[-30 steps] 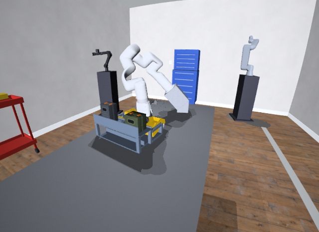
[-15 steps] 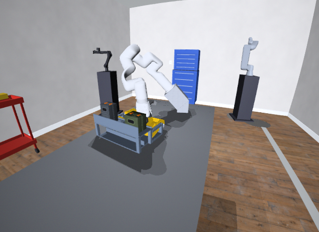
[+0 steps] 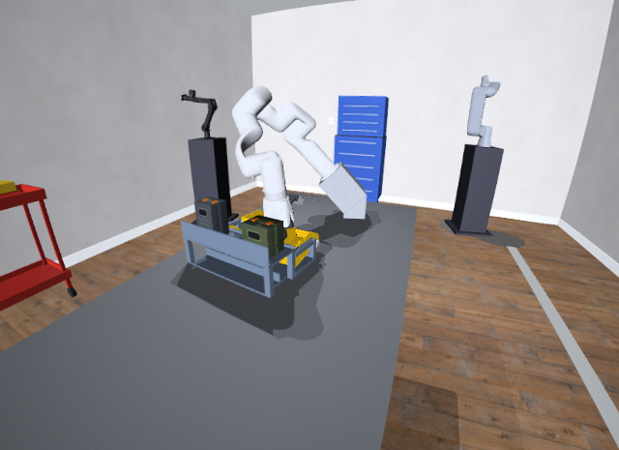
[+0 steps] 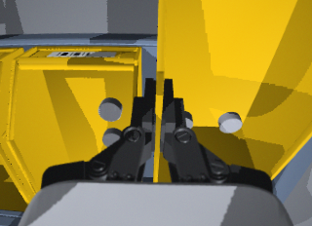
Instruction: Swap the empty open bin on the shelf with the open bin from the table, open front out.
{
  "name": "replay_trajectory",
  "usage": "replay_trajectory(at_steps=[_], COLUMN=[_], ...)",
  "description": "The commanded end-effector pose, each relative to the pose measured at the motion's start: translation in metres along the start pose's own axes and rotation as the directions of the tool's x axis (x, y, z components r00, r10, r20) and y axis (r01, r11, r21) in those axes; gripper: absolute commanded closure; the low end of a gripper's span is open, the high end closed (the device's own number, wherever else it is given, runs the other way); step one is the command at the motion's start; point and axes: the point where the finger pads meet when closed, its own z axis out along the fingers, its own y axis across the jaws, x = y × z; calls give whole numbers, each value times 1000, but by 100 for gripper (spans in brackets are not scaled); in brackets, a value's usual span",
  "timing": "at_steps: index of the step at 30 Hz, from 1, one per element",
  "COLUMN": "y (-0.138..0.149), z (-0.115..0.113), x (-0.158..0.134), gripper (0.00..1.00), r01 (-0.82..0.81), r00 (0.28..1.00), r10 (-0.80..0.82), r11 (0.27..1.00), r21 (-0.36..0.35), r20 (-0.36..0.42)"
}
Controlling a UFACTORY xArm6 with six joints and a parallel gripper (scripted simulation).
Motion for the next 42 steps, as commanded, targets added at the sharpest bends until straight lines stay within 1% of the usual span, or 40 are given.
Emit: replay_trajectory(at_steps=[1,29,42], y=[0,0,0], z=[-2,-2,-2], x=[-2,-3,-8], gripper=[100,100,100], r01=[-1,-1,-1], r00=[1000,1000,1000], r10=[1,1,1], r11=[1000,1000,1000], r21=[-2,-2,-2], r20=[5,7,17])
